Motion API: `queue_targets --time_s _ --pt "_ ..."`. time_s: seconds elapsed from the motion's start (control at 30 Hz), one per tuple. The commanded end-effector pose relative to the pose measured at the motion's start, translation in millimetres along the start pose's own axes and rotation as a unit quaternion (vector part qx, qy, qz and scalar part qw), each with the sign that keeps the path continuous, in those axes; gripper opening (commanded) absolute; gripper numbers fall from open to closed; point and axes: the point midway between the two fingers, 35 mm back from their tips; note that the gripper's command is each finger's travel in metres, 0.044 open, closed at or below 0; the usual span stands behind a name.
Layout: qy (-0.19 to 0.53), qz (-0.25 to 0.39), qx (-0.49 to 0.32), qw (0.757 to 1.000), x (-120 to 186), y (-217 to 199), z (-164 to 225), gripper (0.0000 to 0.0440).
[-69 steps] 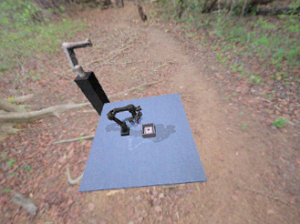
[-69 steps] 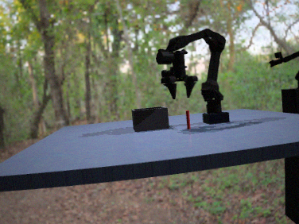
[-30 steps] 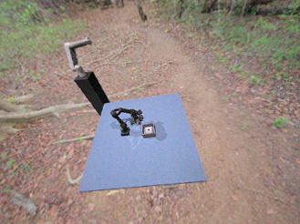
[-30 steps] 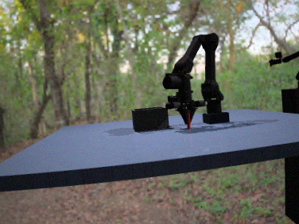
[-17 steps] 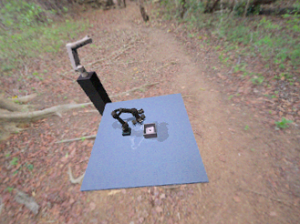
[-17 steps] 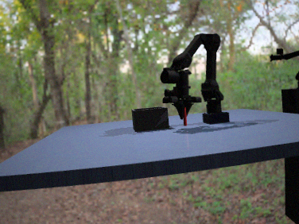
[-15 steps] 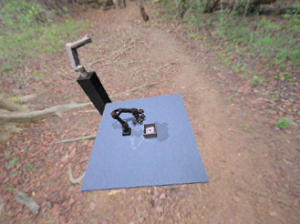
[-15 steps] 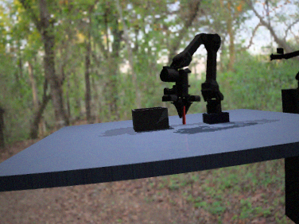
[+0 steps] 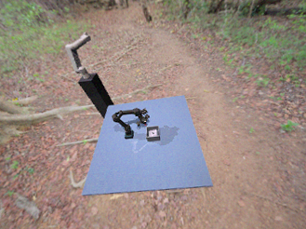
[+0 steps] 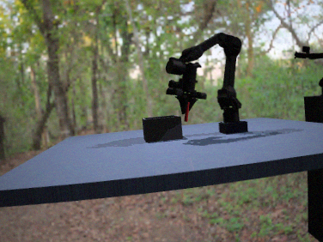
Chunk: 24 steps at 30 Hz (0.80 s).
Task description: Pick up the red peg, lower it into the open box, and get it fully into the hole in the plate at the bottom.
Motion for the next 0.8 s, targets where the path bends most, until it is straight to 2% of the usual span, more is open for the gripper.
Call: queue_targets --time_s 0.0,0.3,0.77 --pt "-0.017 -0.009 -0.001 1.0 12.4 4.7 -15.6 0.0" --pt "-0.041 -0.005 -0.019 0.999 23.4 4.7 -57.0 0.0" --pt "-0.058 0.003 -0.061 0.996 14.0 -3.4 -111.0 0.0"
Point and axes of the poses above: the point midway between the two fingers, 35 mm back from their tips, its own x axis back along the fingers, its own y axis across the jaws, z = x × y, and after that the axes turned 7 degrees about x, right-handed
